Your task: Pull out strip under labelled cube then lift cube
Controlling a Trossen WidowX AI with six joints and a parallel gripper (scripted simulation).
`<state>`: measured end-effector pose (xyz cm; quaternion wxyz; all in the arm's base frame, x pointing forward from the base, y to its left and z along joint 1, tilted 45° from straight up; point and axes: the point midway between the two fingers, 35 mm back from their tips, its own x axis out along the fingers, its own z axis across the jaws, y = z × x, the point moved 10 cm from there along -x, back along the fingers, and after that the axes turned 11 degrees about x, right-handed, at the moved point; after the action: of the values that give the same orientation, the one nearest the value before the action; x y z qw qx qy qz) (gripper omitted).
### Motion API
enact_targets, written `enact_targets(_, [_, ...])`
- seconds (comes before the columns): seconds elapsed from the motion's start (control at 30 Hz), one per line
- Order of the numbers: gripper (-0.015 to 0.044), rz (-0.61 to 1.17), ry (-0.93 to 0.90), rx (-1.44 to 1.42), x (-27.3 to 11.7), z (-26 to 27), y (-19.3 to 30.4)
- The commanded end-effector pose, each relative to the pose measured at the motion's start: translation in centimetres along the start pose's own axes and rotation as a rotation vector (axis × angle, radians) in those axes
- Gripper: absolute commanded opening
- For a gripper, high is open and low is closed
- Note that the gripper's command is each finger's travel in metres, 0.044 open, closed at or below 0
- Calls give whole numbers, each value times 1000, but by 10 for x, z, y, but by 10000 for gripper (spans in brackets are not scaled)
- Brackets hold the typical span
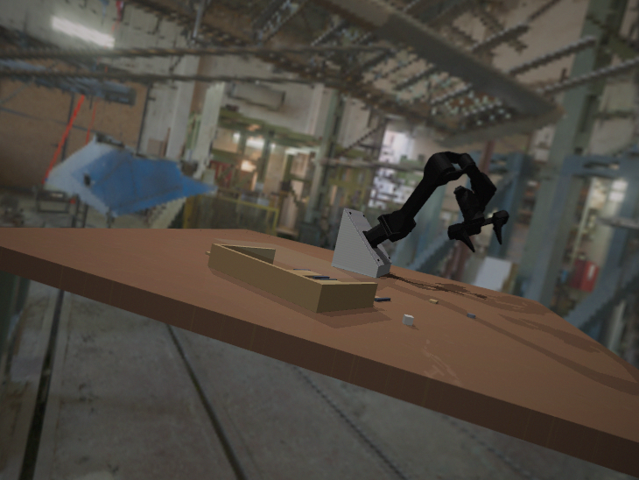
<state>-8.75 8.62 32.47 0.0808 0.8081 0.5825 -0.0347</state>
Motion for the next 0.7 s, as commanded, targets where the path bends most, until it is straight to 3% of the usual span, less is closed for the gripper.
enact_targets(0.0, [400, 3, -3, 2, 0, 0, 0])
enact_targets(0.13, [400, 72, -64, 51, 12, 5, -1])
enact_targets(0.67, [400, 629, -367, 584, 112, 37, 35])
